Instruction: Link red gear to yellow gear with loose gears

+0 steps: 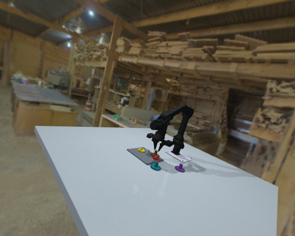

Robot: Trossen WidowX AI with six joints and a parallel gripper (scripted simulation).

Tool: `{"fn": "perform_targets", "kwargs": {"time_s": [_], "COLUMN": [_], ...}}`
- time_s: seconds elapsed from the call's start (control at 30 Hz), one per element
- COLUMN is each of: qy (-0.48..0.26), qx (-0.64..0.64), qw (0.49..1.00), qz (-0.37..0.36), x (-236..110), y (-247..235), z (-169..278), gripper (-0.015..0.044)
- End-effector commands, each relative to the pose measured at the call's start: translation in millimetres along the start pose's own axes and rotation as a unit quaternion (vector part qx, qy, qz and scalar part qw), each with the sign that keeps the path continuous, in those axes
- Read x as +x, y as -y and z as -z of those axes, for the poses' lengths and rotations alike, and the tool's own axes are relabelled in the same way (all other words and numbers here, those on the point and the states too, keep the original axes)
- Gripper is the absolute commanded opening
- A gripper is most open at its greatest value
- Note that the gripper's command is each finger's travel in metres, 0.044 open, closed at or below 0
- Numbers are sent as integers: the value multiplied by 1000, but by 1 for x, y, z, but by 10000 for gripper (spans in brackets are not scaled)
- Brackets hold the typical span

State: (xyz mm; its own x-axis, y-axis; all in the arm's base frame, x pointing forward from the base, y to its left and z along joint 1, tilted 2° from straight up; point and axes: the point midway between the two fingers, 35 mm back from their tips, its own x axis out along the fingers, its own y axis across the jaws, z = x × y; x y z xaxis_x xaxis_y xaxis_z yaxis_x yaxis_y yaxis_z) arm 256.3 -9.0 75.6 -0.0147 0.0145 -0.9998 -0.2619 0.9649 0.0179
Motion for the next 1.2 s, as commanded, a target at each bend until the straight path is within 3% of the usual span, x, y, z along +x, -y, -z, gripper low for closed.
{"fn": "perform_targets", "kwargs": {"time_s": [0.0, 0.2, 0.6, 1.0, 1.17], "qy": [6, 6, 7, 3, 3], "qx": [-15, -21, 269, 430, 435], "qw": [1000, 1000, 963, 903, 900], "qz": [3, 3, -4, -8, -8], "x": [-22, -39, -31, -30, -30], "y": [1, 0, -120, -194, -196], "z": [-2, 0, -20, -3, -2], "gripper": [140, 140, 440, 440, 440]}}
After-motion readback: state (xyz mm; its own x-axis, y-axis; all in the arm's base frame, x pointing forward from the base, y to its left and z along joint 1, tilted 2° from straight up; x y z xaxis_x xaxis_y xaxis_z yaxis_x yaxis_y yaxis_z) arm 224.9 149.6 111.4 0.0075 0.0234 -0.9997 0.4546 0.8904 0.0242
